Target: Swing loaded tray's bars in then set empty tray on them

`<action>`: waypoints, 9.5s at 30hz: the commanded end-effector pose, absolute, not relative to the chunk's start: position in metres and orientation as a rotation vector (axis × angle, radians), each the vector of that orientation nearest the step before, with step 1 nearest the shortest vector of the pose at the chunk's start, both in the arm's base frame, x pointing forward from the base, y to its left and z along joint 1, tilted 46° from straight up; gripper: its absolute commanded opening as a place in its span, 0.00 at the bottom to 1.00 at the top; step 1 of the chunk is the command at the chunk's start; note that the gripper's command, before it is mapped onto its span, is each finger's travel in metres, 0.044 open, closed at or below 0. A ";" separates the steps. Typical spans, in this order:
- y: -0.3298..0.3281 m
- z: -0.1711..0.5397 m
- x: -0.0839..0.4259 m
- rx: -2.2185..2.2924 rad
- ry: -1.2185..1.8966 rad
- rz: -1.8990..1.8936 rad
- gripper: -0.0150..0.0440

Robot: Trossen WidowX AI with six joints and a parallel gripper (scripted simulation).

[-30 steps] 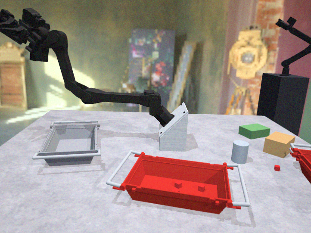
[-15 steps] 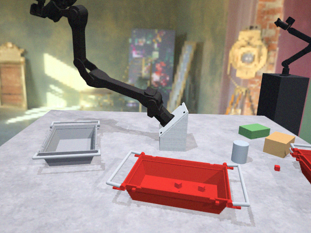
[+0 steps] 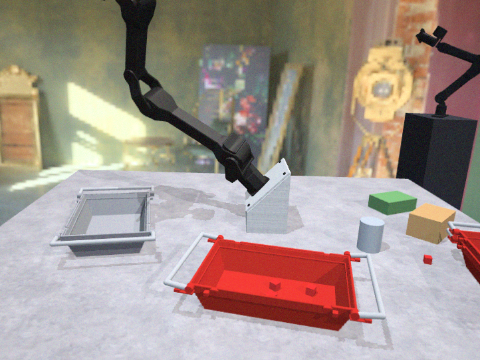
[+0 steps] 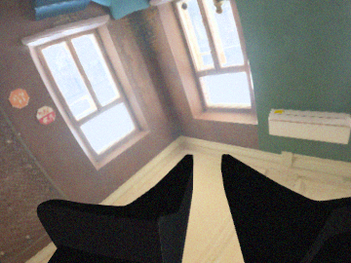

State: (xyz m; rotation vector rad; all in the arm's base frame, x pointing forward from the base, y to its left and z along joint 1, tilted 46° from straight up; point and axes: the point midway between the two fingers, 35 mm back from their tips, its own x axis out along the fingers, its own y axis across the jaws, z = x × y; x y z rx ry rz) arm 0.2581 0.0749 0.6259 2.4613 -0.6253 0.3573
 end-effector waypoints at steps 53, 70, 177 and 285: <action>-0.175 0.144 0.365 -0.305 1.444 -0.953 0.40; -0.215 0.104 0.356 -0.307 1.443 -0.954 0.40; 0.060 -0.098 0.433 -0.292 1.444 -0.943 0.40; 0.010 -0.057 0.408 -0.304 1.443 -0.941 0.25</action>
